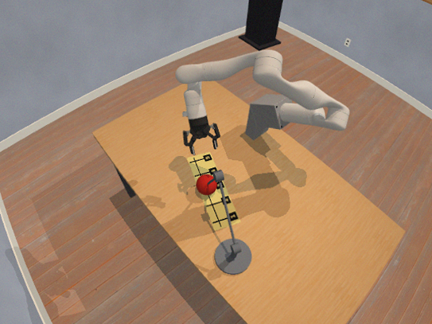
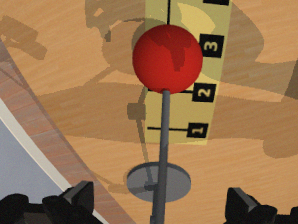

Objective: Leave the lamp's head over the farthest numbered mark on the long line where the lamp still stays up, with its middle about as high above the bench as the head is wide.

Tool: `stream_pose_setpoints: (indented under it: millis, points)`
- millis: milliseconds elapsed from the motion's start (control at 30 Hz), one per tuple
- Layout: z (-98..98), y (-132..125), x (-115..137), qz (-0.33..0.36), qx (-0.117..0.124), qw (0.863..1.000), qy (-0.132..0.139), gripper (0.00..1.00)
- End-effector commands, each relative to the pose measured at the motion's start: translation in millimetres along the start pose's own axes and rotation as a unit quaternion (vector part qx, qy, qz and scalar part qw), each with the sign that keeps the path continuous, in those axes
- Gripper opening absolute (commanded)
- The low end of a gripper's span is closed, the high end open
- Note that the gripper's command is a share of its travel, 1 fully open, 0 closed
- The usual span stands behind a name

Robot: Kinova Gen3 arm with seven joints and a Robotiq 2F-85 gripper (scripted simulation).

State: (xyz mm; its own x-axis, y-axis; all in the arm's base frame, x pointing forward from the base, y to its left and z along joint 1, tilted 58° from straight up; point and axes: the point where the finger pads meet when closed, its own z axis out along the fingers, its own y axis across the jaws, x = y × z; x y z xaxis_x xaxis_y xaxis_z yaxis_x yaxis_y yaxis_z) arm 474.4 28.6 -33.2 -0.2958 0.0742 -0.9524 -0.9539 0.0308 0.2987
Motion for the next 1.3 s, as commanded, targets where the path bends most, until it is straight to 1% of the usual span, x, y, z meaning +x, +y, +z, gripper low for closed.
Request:
stream_pose_setpoints:
  millis: [0, 400, 1267]
  points:
    - [-4.0, 0.9, 1.4, 0.002, 0.0, 1.0, 0.0, 1.0]
    - [1.7, 0.0, -0.7, 0.0, 0.0, 1.0, 0.0, 1.0]
    - [-0.8, 0.6, -0.4, 0.001, 0.0, 1.0, -0.001, 1.0]
